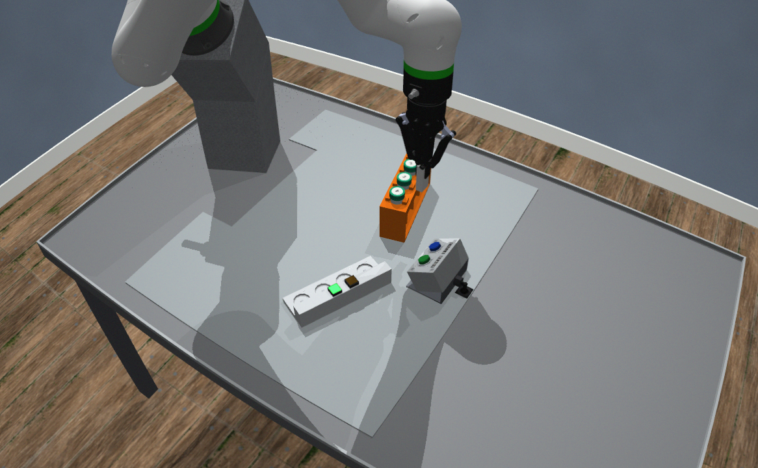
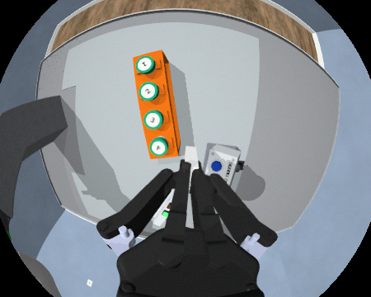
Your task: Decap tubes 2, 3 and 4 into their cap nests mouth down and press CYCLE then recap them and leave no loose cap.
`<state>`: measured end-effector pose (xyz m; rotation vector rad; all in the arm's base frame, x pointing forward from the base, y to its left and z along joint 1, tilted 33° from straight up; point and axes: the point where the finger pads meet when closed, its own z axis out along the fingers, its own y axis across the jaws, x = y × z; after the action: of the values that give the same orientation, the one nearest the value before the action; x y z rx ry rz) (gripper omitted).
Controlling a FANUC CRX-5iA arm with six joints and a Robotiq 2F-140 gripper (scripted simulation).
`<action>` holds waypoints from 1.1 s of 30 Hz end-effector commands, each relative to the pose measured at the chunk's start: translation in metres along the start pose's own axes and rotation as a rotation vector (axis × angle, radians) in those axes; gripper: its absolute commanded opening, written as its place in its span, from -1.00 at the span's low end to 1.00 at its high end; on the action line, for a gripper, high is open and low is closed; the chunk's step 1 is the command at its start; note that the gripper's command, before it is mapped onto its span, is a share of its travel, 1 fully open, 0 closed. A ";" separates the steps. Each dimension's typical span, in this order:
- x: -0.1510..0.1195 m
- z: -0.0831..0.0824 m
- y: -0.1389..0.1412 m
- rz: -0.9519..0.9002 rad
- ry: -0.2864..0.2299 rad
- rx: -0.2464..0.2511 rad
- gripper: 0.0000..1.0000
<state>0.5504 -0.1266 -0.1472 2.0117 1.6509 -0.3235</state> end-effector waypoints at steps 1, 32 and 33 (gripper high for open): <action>-0.018 0.009 0.013 -0.001 0.001 0.002 -1.00; -0.105 0.066 0.071 -0.001 0.001 0.002 -1.00; -0.105 0.069 0.071 -0.001 0.001 0.002 -1.00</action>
<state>0.6027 -0.2565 -0.1315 2.0133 1.6530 -0.3255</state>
